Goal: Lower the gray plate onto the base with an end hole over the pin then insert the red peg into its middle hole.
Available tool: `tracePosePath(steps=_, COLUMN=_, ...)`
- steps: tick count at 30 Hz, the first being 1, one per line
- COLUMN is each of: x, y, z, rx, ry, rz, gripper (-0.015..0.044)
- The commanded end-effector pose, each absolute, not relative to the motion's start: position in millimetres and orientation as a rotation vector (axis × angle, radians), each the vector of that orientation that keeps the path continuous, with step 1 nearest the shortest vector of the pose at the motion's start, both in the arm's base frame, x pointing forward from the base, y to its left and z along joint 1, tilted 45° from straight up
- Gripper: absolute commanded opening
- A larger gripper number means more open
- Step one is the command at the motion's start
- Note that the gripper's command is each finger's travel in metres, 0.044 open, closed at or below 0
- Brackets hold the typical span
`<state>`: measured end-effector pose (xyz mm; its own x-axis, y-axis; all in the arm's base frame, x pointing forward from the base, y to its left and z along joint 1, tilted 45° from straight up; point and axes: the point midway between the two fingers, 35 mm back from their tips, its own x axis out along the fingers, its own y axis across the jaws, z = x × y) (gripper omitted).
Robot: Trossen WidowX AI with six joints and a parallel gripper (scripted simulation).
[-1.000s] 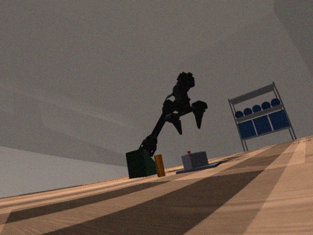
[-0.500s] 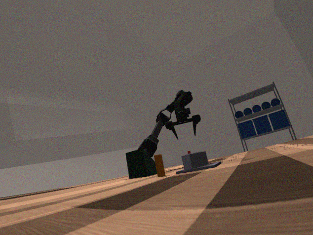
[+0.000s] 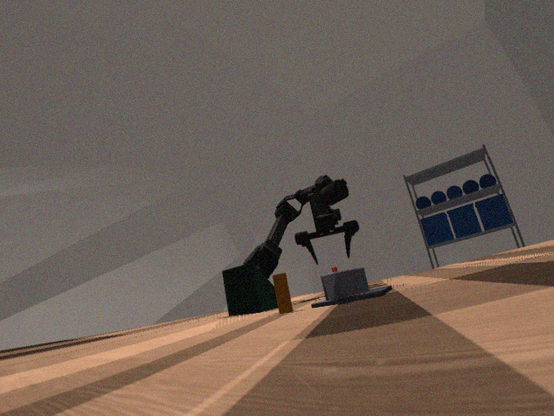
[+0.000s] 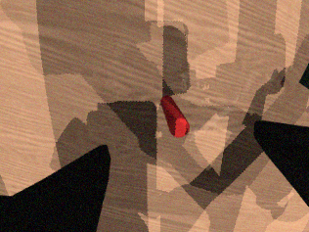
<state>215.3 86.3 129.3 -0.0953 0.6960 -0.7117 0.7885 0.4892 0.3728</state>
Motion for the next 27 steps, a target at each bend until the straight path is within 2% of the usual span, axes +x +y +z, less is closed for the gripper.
tracePosePath(steps=1, x=214, y=90, z=125, rx=1.254, ry=1.833, rz=-0.130, gripper=0.0440)
tracePosePath(steps=27, x=210, y=120, z=95, rx=1.254, ry=1.832, rz=-0.129, gripper=0.0440)
